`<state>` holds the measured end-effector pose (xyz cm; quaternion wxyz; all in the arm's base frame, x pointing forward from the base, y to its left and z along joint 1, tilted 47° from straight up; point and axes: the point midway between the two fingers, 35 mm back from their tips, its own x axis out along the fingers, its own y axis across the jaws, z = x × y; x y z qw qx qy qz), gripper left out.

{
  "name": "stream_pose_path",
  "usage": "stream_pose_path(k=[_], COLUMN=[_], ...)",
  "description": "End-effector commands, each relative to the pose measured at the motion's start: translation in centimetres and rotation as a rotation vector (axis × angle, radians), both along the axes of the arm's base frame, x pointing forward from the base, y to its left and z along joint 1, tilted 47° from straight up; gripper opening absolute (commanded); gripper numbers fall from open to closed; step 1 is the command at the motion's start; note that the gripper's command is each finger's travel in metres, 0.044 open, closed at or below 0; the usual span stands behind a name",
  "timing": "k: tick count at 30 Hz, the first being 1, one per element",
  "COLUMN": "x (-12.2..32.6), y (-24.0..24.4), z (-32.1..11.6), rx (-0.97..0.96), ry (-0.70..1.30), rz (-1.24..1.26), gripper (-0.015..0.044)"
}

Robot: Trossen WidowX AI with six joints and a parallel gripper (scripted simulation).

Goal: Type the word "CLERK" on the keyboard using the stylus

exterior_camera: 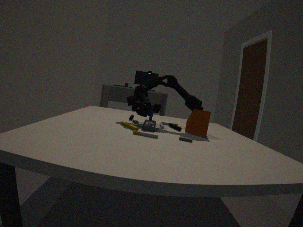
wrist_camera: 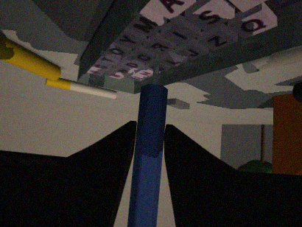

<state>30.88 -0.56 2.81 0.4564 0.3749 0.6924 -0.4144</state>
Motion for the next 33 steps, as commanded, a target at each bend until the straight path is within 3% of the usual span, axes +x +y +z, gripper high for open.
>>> stream_pose_path(k=[1,29,33], x=[0.0,-0.4,-0.4], y=[-0.2,2.4,2.4], z=[-0.2,2.1,2.1], rx=[-0.003,-0.004,-0.004], ry=[-0.001,-0.004,-0.004], rz=[0.004,0.014,0.014], gripper=[0.0081,0.0084,0.0058])
